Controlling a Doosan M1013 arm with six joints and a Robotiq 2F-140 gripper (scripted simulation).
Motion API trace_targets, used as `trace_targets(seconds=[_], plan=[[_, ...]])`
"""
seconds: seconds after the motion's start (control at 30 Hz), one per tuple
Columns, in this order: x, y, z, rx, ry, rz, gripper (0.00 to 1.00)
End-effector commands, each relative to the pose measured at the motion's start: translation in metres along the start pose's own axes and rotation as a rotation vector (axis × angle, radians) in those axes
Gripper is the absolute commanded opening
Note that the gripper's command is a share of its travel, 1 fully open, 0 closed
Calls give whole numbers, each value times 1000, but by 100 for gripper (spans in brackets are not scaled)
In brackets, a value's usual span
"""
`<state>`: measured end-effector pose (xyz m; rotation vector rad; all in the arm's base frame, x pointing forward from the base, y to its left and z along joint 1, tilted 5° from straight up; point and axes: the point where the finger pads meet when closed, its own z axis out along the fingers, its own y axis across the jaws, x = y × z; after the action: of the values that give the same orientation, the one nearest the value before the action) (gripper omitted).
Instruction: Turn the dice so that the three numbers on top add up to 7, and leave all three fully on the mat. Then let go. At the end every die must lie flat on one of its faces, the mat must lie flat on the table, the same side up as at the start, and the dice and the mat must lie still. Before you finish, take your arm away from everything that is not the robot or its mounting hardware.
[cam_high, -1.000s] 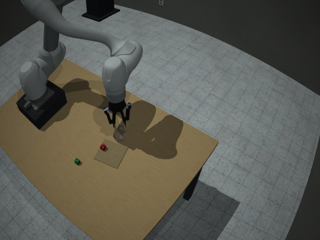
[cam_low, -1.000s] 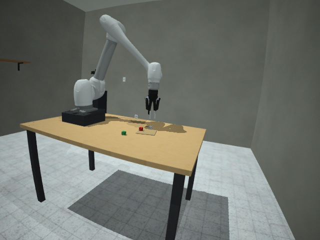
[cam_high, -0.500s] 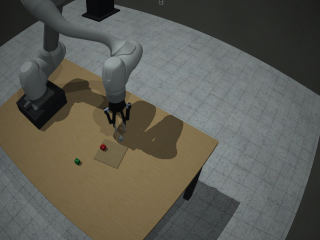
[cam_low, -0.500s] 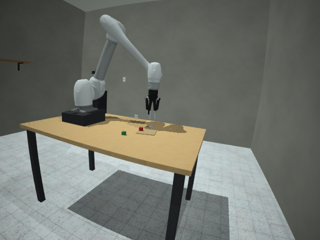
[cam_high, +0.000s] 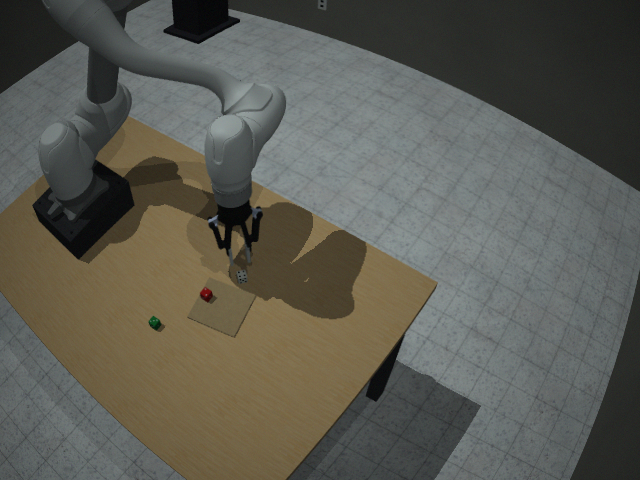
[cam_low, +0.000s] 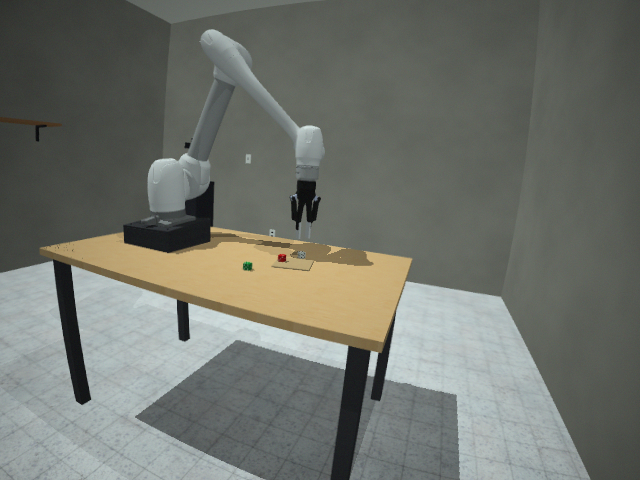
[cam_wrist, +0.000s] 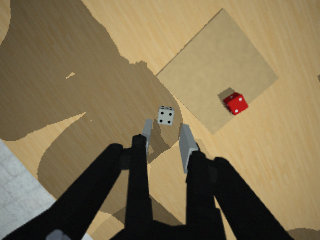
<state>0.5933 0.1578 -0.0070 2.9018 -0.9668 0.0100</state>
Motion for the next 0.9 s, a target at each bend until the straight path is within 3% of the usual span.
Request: trace_targets(seconds=[0.0,0.87], plan=[[-1,0,7,-2,-4,-2,25],[-1,0,42,-2,-4,-2,25]])
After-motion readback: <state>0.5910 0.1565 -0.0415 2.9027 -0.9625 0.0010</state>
